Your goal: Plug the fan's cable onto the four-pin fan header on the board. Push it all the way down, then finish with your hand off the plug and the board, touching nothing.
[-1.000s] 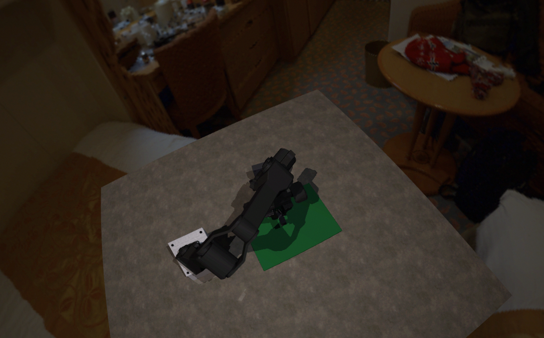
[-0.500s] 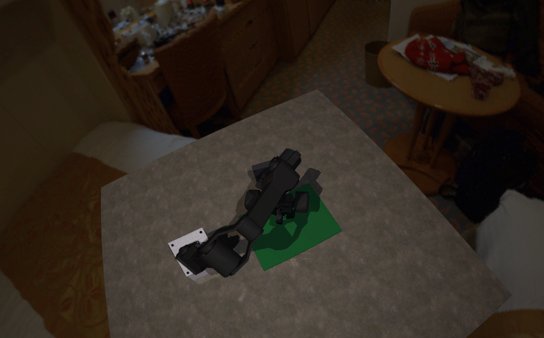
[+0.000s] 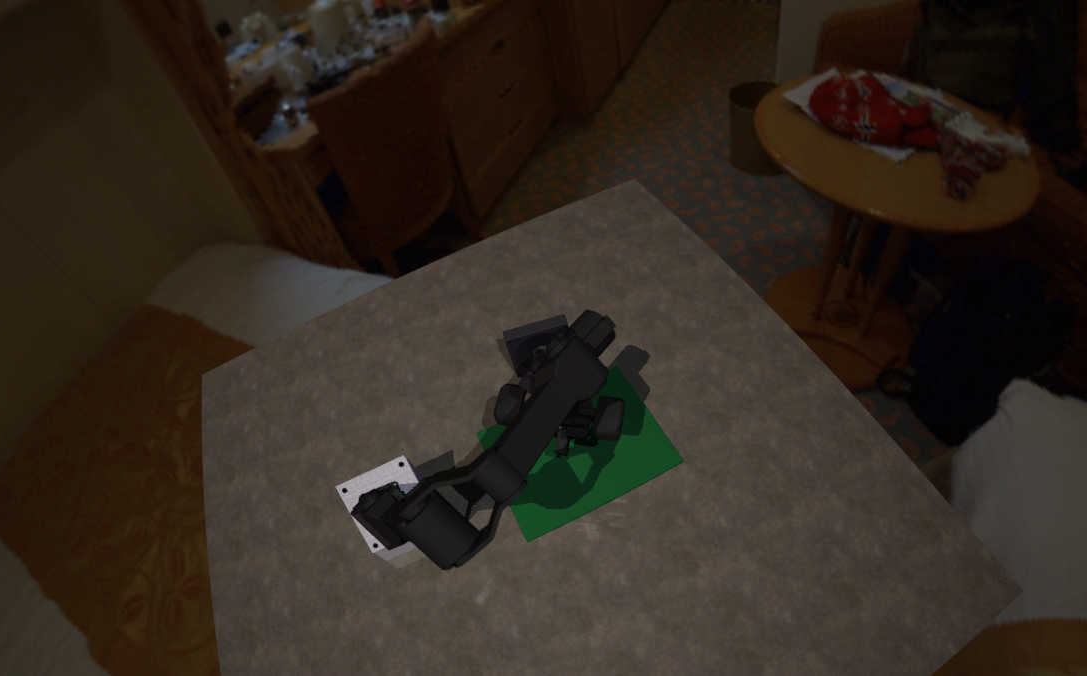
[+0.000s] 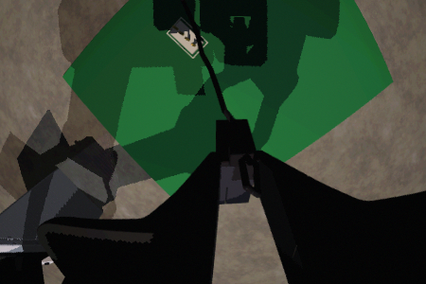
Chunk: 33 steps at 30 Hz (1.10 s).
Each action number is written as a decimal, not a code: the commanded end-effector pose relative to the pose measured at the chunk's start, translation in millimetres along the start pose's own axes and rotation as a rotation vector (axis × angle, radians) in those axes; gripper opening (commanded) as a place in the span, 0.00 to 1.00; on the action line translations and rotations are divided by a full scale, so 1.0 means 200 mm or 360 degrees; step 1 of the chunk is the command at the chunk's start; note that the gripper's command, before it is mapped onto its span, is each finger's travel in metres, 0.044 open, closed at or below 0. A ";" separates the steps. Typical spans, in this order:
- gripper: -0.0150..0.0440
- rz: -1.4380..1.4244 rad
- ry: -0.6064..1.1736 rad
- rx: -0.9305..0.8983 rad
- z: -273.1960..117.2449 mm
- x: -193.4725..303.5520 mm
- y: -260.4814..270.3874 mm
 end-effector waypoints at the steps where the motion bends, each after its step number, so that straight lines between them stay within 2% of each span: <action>1: 0.25 -0.0001 -0.0041 -0.0074 0.03 0.02 -0.01; 33: 0.25 0.0019 -0.0613 -0.0547 0.25 0.21 -0.09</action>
Point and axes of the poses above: the point midway between the two fingers, 35 mm back from their tips, its own z axis out along the fingers, its own y axis across the jaws, x = y × z, the point moved 10 cm from there along -z, back along the fingers, and after that the axes turned 6 degrees about z, right-handed, at the moved point
